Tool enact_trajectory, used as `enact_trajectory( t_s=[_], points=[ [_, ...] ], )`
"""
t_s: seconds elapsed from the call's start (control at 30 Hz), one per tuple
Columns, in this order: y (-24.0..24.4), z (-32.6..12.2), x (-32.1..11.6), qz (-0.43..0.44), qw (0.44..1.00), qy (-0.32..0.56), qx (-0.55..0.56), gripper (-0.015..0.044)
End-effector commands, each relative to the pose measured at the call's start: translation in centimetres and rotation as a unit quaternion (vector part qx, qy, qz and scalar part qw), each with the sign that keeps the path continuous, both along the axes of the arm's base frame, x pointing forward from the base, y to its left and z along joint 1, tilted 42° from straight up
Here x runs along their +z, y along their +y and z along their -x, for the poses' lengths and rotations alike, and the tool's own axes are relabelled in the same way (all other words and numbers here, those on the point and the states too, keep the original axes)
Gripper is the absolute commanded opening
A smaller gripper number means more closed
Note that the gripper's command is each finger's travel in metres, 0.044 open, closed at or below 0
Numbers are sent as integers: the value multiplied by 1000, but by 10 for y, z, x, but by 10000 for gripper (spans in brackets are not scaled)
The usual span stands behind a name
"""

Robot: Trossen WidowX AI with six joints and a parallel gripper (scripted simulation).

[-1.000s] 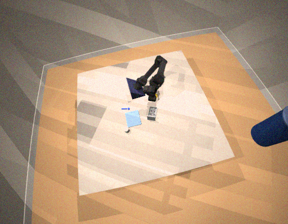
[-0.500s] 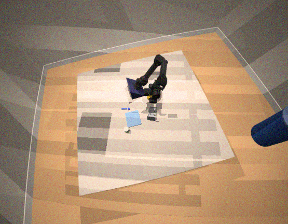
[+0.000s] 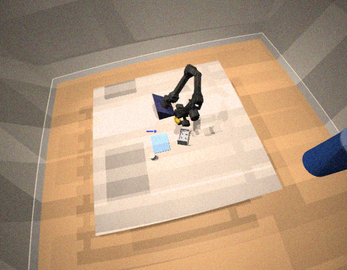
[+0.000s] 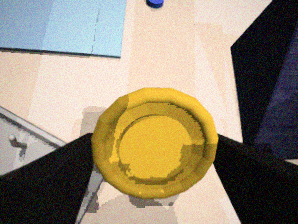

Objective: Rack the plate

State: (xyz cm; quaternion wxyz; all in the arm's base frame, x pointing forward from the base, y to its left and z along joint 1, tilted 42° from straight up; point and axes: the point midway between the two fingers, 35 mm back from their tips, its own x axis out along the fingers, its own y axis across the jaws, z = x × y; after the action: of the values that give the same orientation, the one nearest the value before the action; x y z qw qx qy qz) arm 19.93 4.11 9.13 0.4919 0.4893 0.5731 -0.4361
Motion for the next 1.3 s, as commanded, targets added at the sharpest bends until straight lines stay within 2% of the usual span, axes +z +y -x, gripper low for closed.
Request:
enact_trajectory(
  t_s=[0.0,0.57,1.27],
  points=[
    [0,-1,-7,39,998,-28,27,0],
    [6,-13,-21,174,964,-159,127,0],
    [26,-22,-13,282,875,-345,189,0]
  ],
)
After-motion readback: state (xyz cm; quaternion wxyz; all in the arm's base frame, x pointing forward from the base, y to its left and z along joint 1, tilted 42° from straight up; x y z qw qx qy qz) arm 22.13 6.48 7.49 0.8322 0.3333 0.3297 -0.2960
